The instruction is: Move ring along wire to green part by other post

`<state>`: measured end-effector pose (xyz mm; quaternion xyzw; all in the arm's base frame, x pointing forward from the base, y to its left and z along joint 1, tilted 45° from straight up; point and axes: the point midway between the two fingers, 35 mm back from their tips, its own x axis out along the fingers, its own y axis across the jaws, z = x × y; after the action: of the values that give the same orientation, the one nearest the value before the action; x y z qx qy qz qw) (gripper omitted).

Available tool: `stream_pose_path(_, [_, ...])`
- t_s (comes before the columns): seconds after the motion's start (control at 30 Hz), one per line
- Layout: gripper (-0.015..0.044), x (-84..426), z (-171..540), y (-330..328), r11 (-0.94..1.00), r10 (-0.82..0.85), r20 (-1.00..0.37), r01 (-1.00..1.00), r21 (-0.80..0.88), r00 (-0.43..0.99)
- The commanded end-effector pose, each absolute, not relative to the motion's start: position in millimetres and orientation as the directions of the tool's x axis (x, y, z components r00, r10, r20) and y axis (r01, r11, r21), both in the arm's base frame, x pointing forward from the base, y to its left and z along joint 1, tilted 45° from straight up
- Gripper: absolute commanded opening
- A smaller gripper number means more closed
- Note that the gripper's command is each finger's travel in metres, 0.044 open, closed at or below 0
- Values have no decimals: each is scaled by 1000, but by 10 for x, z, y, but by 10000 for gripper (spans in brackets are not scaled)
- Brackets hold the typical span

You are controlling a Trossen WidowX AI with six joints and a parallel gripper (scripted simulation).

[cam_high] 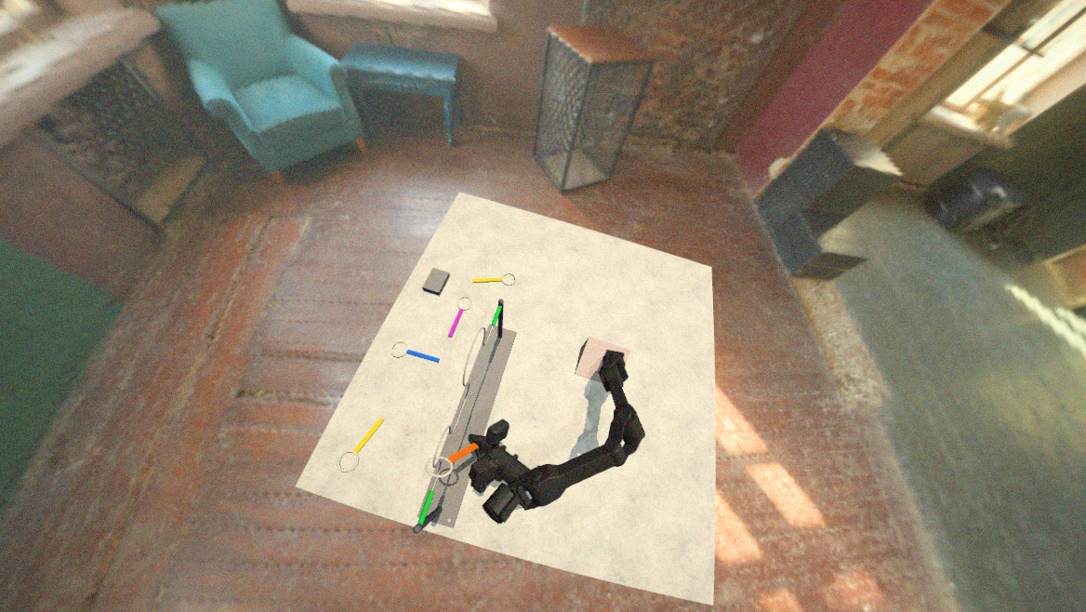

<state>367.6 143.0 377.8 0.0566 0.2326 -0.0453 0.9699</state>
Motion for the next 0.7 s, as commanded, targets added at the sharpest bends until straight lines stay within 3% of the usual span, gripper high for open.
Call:
stream_pose_path(0.0, [-150, 3638, 3805, 1271, 992, -109, -451, 124, 6, 886])
stream_pose_path(0.67, [-150, 3565, 3903, 731, 924, -284, -418, 130, -360, 863])
